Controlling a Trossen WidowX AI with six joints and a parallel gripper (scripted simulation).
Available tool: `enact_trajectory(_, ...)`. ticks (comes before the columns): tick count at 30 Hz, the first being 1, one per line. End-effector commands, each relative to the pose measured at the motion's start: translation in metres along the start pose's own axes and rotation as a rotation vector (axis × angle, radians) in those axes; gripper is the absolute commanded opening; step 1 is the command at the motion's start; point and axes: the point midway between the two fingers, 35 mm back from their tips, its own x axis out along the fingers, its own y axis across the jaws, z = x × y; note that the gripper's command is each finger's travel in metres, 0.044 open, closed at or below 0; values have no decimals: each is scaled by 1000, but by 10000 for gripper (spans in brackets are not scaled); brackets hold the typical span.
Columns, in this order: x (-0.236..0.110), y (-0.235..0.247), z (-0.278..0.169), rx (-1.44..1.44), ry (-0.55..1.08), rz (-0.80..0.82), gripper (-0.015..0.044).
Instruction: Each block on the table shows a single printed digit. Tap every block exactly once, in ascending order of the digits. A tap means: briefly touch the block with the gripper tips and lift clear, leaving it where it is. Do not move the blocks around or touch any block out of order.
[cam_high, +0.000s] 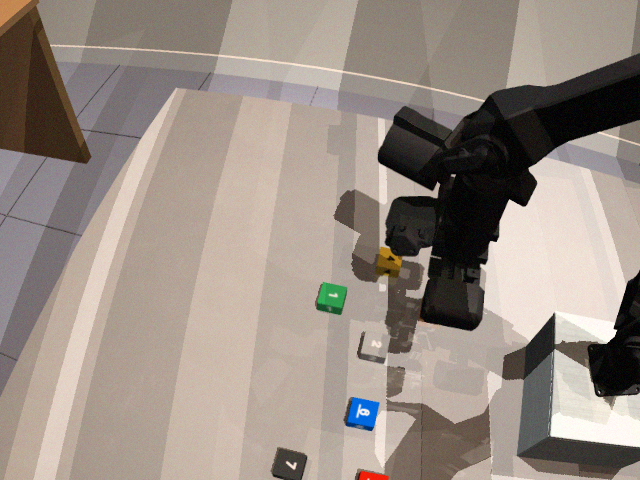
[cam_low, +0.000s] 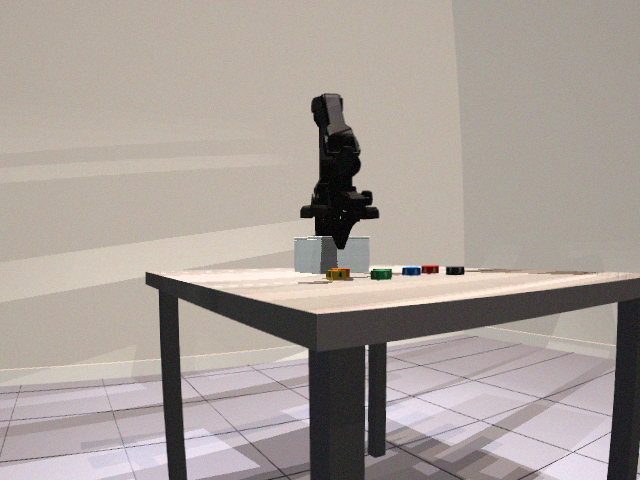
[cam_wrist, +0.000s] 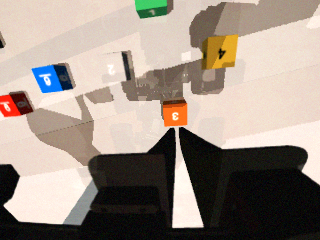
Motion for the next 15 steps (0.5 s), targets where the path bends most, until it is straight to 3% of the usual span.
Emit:
enact_trajectory(1,21,1,-4,-6,-2,-2,20)
enact_trajectory(15,38,0,-3,-6,-2,-2,20)
